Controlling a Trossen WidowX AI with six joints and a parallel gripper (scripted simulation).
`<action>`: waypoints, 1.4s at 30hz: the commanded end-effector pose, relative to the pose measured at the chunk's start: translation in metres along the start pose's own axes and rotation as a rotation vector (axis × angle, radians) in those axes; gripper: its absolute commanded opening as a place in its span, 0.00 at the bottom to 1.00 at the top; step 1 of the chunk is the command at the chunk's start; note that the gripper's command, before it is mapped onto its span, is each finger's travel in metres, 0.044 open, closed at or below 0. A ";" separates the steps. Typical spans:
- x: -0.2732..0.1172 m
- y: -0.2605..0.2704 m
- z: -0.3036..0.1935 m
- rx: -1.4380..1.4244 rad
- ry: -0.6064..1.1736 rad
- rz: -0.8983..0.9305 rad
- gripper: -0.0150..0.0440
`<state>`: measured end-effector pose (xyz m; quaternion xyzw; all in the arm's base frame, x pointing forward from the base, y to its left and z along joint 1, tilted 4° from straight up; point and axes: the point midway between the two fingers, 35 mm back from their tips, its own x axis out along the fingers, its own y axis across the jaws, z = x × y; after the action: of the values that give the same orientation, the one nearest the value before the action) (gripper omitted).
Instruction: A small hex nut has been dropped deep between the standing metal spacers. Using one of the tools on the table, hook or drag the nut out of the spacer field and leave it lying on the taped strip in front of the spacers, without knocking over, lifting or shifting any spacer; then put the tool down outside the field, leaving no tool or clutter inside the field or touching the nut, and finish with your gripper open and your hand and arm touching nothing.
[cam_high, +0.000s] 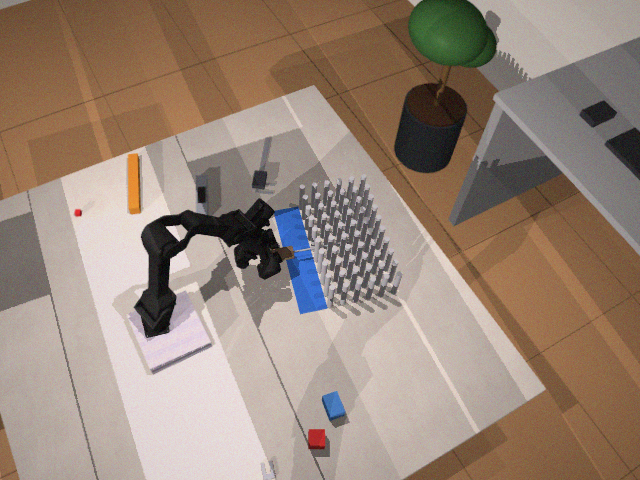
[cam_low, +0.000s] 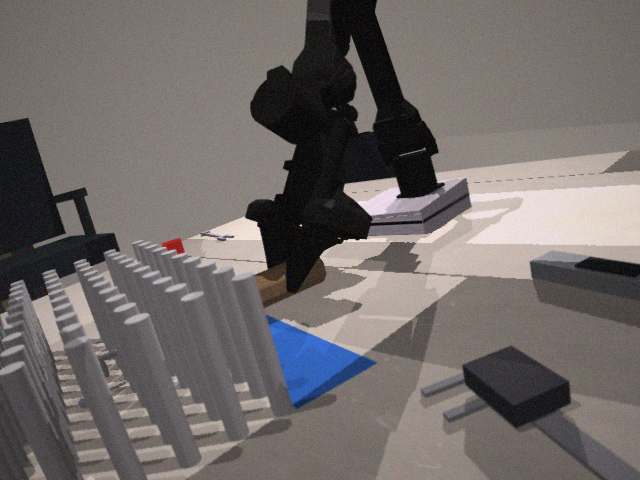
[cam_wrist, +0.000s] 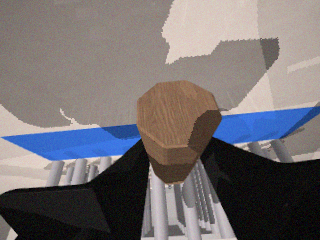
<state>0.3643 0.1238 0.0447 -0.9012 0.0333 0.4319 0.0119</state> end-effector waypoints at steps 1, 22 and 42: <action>0.001 -0.001 -0.005 -0.003 0.006 -0.004 0.25; 0.010 -0.001 -0.017 -0.003 0.008 -0.004 0.25; 0.018 0.000 -0.020 -0.003 0.008 -0.003 0.25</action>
<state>0.3899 0.1214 0.0443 -0.9024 0.0331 0.4293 0.0122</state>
